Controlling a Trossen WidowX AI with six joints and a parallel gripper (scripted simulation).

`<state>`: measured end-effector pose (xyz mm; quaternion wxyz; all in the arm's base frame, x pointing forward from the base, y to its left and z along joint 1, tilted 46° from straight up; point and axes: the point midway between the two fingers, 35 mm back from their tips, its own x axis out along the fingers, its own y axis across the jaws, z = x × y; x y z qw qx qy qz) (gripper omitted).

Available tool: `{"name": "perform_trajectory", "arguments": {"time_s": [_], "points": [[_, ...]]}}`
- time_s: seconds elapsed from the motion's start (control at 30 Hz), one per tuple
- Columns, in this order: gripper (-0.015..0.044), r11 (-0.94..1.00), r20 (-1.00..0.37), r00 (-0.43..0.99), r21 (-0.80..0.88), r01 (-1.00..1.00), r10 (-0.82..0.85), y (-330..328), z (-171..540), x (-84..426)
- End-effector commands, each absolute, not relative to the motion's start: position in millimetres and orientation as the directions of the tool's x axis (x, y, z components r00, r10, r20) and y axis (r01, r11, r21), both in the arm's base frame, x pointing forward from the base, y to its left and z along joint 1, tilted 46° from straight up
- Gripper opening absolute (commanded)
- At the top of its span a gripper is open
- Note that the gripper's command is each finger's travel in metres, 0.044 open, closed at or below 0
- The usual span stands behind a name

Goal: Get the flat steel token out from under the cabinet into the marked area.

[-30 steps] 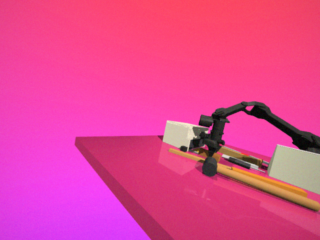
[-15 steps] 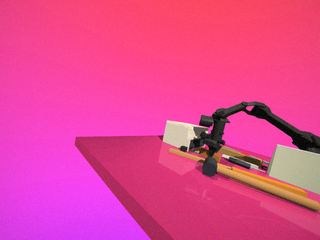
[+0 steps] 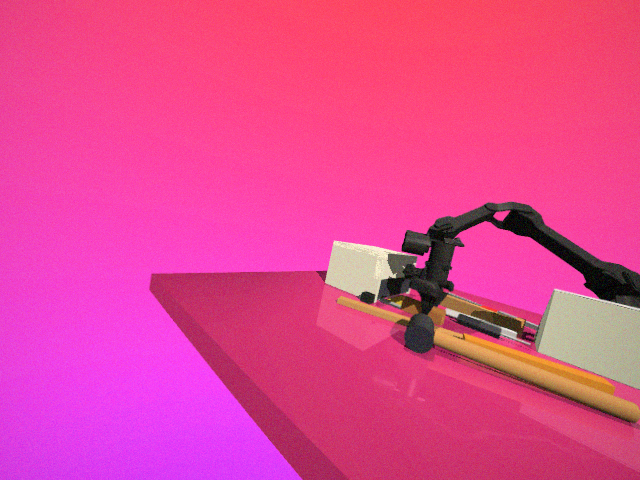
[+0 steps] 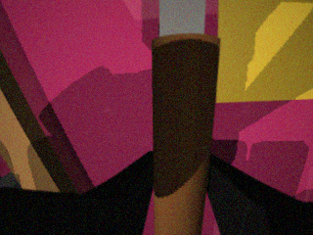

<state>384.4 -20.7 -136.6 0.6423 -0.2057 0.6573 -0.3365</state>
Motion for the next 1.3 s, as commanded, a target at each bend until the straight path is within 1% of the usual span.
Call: {"name": "perform_trajectory", "arguments": {"time_s": [0.0,1.27], "points": [[0.0000,0.687,-0.704,-0.093,-0.708,0.164,-0.704,-20.4,-137.1,378.4],[0.0000,0.688,-0.705,-0.094,-0.708,0.163,-0.703,-12.3,-140.9,340.8]]}}
